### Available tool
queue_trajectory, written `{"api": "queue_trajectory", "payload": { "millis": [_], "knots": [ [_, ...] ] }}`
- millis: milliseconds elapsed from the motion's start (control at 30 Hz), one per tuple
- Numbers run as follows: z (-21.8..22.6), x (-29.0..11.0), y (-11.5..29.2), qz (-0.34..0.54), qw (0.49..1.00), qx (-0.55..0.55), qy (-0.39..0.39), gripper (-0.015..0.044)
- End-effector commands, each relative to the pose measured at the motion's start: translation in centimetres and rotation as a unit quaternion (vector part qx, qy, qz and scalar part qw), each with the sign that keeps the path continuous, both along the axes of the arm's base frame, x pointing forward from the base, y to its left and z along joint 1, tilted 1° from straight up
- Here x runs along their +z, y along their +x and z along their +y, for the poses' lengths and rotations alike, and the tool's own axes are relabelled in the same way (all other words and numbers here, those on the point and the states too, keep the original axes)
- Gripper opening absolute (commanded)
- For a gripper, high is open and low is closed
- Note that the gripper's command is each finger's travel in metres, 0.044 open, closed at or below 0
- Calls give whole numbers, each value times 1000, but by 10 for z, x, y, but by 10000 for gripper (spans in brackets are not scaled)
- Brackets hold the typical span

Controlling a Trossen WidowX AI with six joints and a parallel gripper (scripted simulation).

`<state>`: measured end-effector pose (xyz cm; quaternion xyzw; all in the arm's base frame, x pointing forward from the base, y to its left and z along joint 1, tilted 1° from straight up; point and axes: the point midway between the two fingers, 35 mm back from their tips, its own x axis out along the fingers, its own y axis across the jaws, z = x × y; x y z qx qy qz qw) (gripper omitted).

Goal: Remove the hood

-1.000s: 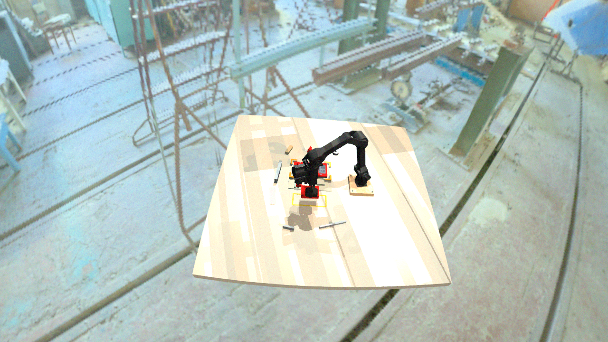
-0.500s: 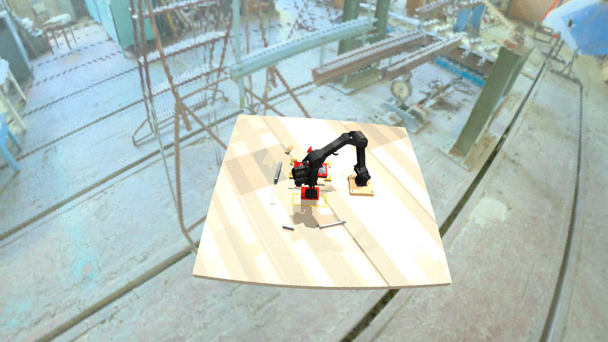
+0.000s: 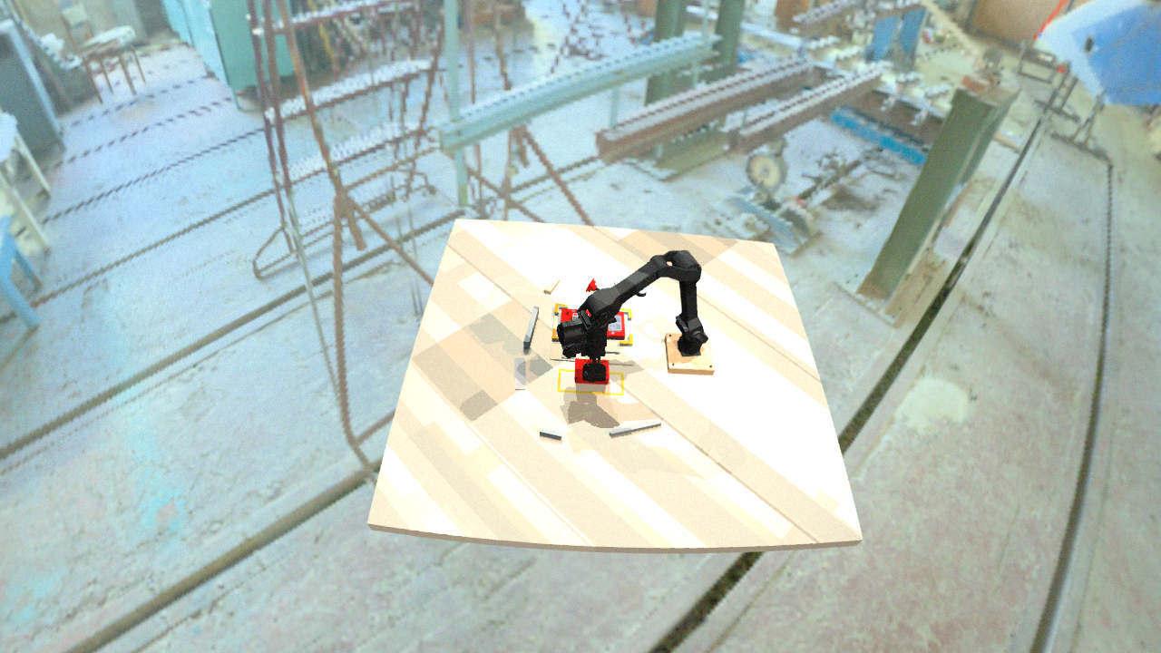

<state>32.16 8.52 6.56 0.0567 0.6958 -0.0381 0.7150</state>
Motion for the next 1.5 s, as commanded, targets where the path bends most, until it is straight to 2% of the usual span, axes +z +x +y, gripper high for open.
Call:
{"api": "queue_trajectory", "payload": {
  "millis": [0, 1467],
  "knots": [
    [1, -3, 0, -1, 1000, -2, 2, 0],
    [1, -27, -1, -1, 1000, -2, 2, 0]
  ]
}}
